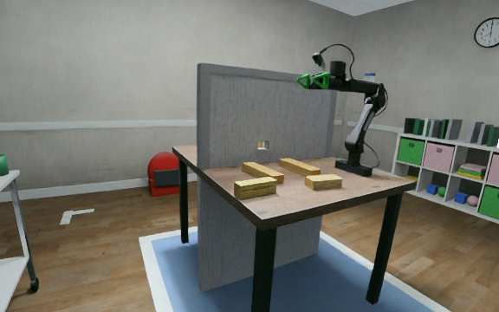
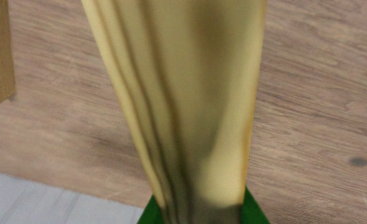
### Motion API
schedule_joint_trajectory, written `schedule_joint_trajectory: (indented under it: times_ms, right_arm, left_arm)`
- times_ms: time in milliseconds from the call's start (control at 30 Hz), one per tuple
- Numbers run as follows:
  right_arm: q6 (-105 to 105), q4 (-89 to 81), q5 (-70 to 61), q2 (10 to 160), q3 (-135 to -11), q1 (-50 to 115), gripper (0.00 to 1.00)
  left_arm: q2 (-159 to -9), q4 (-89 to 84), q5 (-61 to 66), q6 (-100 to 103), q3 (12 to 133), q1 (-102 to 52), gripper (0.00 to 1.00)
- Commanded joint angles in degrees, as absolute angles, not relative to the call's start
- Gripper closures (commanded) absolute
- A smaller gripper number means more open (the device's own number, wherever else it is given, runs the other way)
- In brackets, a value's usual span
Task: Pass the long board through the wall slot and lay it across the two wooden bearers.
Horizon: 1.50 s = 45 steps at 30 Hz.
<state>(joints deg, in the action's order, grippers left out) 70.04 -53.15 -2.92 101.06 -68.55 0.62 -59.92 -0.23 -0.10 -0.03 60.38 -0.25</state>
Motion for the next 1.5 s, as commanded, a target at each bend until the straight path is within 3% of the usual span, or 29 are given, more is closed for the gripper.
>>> schedule_joint_trajectory:
  times_ms: [0,300,700,1100,1467]
  right_arm:
    - [68.52,-44.91,-7.02,94.93,-65.84,-1.28,1.00]
    - [66.27,-28.59,-17.01,80.63,-52.80,-6.11,1.00]
    - [65.26,-6.35,-22.80,74.19,-36.93,-9.91,1.00]
    - [64.42,10.98,-27.18,72.19,-23.56,-12.54,1.00]
    - [66.17,14.92,-27.46,75.66,-21.49,-12.03,1.00]
  left_arm:
    - [-59.29,0.85,-0.30,0.41,62.90,0.00,0.00]
    - [-59.29,0.85,-0.30,0.41,62.90,0.00,0.00]
    - [-59.29,0.85,-0.30,0.41,62.90,0.00,0.00]
    - [-59.29,0.85,-0.30,0.41,62.90,0.00,0.00]
    - [-59.29,0.85,-0.30,0.41,62.90,0.00,0.00]
